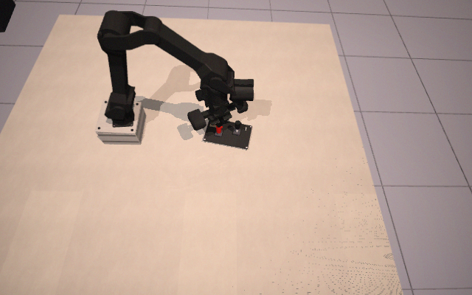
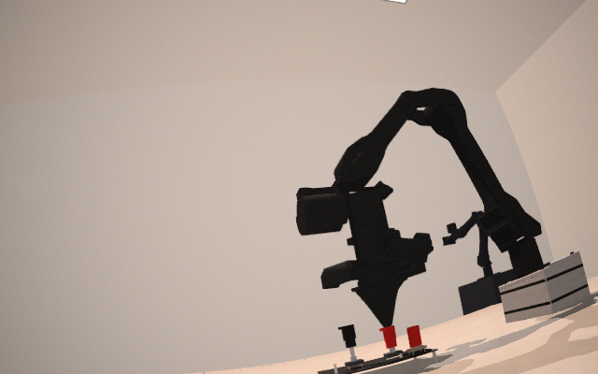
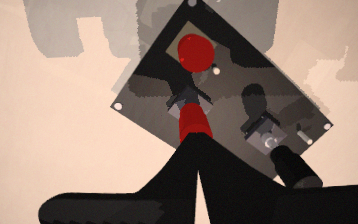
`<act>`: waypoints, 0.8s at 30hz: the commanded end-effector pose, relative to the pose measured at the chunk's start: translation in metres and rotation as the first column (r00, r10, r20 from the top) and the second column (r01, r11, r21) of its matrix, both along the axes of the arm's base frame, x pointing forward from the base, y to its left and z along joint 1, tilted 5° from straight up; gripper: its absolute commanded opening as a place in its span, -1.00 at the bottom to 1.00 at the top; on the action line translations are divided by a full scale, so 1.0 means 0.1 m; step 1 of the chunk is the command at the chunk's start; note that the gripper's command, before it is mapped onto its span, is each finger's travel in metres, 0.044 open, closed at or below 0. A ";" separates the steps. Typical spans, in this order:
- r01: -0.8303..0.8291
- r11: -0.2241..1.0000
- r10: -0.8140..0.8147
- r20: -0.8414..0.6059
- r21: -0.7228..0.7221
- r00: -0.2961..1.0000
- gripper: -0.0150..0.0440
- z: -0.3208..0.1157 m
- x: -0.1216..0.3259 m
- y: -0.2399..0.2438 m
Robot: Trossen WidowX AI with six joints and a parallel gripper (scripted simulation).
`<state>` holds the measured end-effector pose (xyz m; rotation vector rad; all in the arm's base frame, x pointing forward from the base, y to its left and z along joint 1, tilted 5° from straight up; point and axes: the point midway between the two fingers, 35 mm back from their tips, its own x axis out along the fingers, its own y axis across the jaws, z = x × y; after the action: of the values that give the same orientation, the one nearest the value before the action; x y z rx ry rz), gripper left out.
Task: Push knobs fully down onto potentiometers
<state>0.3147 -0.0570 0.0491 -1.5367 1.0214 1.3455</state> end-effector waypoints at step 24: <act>-0.002 1.000 0.002 -0.008 0.001 1.000 -0.05 0.15 0.00 0.01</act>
<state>0.3143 -0.0562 0.0646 -1.5337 1.0236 1.3539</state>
